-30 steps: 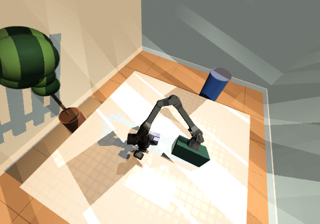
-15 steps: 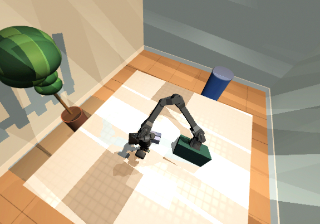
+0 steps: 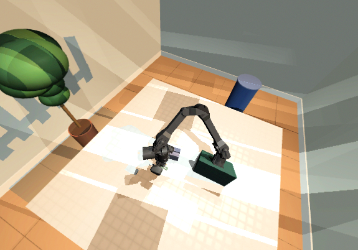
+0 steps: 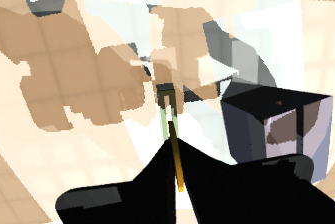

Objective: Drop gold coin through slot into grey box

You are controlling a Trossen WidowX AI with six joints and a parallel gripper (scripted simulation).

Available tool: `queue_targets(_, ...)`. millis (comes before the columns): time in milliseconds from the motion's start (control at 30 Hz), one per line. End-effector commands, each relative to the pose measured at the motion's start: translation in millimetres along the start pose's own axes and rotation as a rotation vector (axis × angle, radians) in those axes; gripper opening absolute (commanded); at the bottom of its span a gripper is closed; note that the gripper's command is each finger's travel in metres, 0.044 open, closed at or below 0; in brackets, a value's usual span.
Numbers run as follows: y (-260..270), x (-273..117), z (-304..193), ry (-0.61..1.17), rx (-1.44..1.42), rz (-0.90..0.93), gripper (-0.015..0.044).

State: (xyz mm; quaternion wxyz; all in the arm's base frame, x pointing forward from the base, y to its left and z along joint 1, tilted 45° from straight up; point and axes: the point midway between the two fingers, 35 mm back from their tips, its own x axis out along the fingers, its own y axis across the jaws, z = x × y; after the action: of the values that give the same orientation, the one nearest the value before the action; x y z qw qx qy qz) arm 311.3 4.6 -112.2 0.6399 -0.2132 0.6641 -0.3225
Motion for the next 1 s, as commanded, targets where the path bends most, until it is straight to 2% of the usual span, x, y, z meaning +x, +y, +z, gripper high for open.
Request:
queue_targets(0, -0.1, -16.4, 3.4, -0.005, 0.020, 0.012, 0.0000)
queue_targets(333, -2.3, -40.3, 0.9, 0.003, 0.031, 0.009, 0.0000)
queue_targets(500, -3.3, -40.7, 1.5, 0.003, 0.012, 0.008, 0.0000)
queue_targets(733, -12.2, -41.2, 7.7, 0.002, -0.172, 0.008, 0.0000)
queue_targets(967, -14.2, -41.6, 7.6, 0.002, -0.178, 0.008, 0.0000)
